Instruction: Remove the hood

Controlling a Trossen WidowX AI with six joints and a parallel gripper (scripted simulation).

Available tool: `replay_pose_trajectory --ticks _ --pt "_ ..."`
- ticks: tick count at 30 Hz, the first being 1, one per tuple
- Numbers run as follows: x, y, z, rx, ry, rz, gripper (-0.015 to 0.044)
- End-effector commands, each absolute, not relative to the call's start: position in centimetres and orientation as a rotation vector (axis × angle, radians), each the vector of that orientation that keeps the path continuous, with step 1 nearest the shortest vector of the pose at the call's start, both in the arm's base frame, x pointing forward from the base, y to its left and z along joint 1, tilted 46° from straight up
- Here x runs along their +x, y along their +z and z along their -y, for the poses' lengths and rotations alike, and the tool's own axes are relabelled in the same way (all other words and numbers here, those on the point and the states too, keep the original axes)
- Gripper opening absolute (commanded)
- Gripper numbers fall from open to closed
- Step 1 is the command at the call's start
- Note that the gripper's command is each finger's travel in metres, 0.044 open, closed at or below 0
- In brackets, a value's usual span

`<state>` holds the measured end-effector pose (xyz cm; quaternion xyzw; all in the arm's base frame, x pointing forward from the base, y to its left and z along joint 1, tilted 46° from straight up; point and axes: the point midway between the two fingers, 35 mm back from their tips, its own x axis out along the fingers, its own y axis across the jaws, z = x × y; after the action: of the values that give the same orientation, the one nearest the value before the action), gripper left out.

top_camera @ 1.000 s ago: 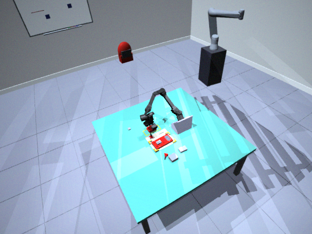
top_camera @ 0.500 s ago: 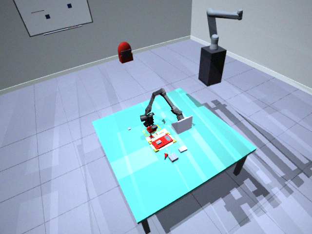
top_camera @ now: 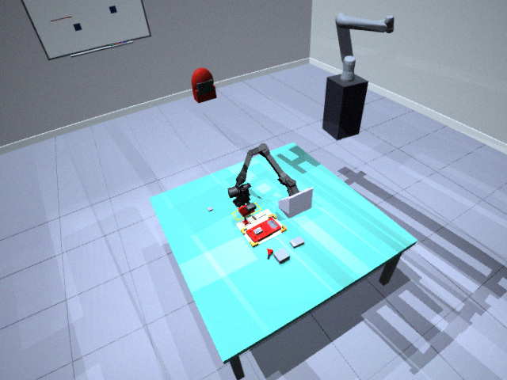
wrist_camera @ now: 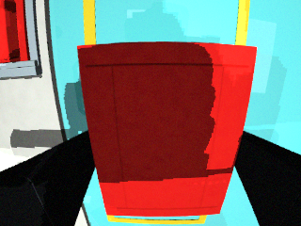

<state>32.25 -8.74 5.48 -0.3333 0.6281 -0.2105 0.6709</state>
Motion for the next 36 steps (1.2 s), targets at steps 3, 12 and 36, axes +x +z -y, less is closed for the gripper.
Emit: replay_pose_trajectory --ticks 3,12,36 --pt "32.3 5.5 8.7 -0.751 -0.474 -1.415 0.0236" --pt "32.3 5.8 8.3 -0.75 -0.474 -1.415 0.044" --pt "31.4 10.4 3.6 -0.752 -0.476 -1.416 0.044"
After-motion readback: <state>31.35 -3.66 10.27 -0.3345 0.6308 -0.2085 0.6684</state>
